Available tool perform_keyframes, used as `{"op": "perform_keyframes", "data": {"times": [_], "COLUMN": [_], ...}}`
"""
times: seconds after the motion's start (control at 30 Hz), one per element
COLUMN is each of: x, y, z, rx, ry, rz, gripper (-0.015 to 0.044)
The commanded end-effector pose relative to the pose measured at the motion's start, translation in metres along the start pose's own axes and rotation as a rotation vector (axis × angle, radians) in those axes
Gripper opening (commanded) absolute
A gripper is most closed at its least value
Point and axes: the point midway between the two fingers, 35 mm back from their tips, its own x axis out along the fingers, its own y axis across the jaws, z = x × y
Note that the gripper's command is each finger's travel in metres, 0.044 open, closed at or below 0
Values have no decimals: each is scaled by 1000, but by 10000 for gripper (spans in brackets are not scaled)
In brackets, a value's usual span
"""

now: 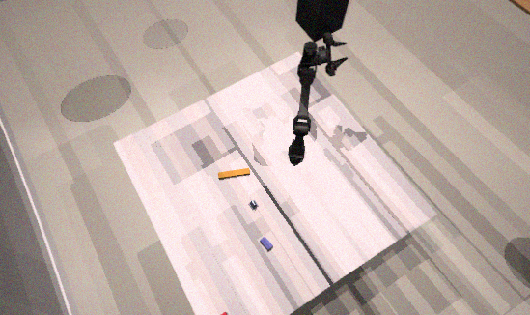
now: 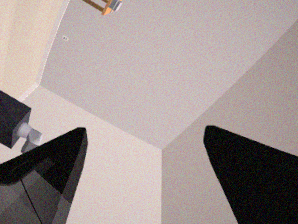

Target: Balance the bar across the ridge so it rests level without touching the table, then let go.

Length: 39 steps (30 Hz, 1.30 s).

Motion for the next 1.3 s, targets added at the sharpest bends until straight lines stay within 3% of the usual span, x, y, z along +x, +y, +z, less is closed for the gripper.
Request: {"op": "perform_keyframes", "data": {"times": [0.0, 0.63, 1.27], "x": [-11, -103, -237], "y": [-6, -26, -10], "z": [32, 159, 233], "rx": [16, 126, 191], "ry": [-95, -597, -1038], "rz": [-37, -178, -151], "gripper": [315, 315, 315]}}
